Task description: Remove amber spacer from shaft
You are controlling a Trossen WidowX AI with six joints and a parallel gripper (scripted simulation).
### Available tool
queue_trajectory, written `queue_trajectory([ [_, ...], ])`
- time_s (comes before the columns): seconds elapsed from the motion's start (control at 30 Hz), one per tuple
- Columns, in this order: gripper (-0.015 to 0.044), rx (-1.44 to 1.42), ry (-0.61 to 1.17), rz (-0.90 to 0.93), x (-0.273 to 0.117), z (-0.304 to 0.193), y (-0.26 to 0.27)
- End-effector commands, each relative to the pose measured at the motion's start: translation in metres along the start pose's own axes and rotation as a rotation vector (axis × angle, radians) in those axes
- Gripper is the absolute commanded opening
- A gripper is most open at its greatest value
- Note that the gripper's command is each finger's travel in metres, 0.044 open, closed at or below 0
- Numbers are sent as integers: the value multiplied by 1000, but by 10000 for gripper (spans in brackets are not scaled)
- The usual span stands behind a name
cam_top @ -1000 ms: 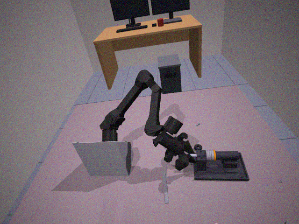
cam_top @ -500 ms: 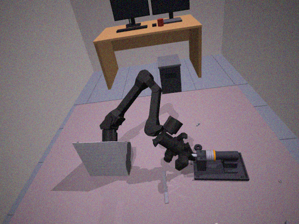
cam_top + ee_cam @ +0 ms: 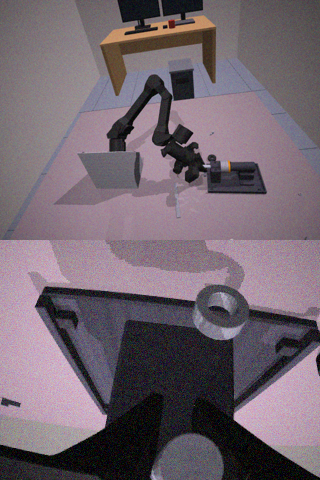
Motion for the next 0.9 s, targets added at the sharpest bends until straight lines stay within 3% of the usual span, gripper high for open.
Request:
queue_trajectory([
  [0.0, 0, 0, -3, 1, -3, 3, 0],
  [0.87, 0, 0, -3, 1, -3, 4, 0],
])
Point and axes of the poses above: the point midway between the two fingers, 35 mm back from their tips, its own x axis out along the fingers, its own y axis across the jaws, z = x × y, the point moved 2 cm from there along -x, back along the fingers
